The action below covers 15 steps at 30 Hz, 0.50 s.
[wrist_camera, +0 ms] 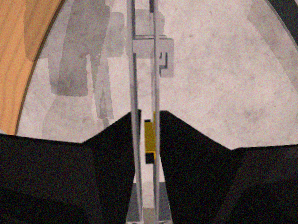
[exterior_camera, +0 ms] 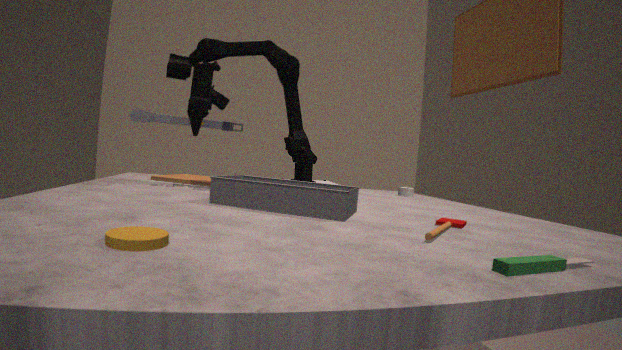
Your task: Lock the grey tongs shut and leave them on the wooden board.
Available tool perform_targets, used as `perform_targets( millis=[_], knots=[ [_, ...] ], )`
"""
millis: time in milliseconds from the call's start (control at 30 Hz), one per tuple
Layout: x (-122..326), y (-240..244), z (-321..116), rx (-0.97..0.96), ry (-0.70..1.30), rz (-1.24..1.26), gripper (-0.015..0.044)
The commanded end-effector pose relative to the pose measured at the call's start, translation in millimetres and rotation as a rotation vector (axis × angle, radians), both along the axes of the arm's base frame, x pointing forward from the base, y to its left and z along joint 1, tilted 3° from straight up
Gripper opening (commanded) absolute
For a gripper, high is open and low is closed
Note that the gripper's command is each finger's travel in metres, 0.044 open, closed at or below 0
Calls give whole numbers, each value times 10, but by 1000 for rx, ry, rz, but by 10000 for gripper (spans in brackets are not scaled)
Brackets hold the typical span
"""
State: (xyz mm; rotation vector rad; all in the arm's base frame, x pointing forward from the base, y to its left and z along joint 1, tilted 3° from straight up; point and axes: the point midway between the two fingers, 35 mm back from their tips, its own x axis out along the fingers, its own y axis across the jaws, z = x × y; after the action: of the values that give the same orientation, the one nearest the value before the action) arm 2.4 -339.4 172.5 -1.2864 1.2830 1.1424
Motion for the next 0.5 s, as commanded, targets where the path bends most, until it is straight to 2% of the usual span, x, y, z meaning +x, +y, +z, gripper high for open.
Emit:
perform_targets(
  millis=[0, 467],
  knots=[
    [-241, -10, 4, -14, -8, -80, -150],
    [-1039, 98, -14, -41, -11, -319, -150]
  ],
)
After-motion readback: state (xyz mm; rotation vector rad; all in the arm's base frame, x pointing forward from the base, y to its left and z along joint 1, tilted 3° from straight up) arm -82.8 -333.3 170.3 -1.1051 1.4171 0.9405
